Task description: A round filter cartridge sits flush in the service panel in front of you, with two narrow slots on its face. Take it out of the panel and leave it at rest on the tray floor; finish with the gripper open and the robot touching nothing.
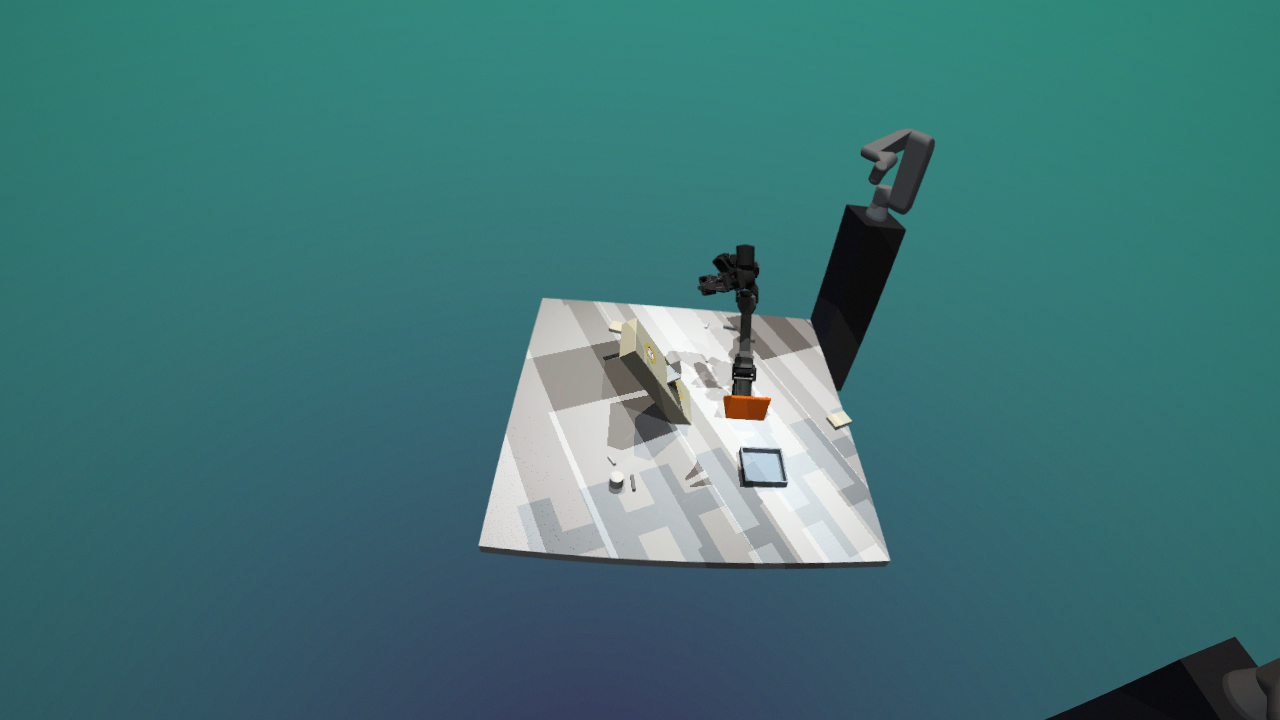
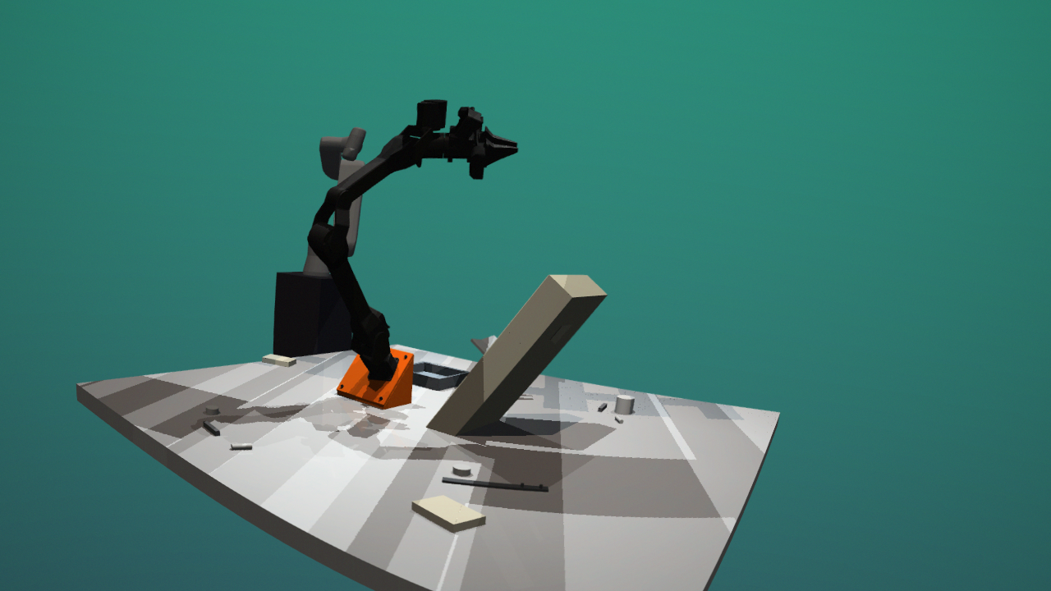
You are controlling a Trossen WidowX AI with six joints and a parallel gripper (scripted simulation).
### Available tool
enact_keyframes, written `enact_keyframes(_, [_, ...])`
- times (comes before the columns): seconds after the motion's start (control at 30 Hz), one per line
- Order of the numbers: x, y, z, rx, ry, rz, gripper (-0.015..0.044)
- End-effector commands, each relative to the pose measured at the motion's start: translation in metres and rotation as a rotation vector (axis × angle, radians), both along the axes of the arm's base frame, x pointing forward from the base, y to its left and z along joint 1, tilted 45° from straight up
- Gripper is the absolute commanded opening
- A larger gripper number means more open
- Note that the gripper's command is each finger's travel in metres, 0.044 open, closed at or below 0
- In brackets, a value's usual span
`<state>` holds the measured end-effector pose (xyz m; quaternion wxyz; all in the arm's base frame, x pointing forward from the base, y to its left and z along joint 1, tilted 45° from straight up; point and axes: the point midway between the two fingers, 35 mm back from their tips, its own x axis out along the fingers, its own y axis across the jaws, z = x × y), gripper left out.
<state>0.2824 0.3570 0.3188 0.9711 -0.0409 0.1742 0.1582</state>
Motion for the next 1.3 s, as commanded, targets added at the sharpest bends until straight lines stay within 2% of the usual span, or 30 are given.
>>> enact_keyframes(0.0, [0.023,-0.057,-0.047,0.092,0.095,-0.278,0.0099])
enact_keyframes(0.33, [0.038,-0.155,-0.112,0.242,0.132,-0.721,0.0099])
enact_keyframes(0.63, [0.028,-0.242,-0.152,0.388,0.005,-1.083,0.0099])
enact_keyframes(1.27, [0.031,-0.246,-0.156,0.392,0.002,-1.092,0.0099])
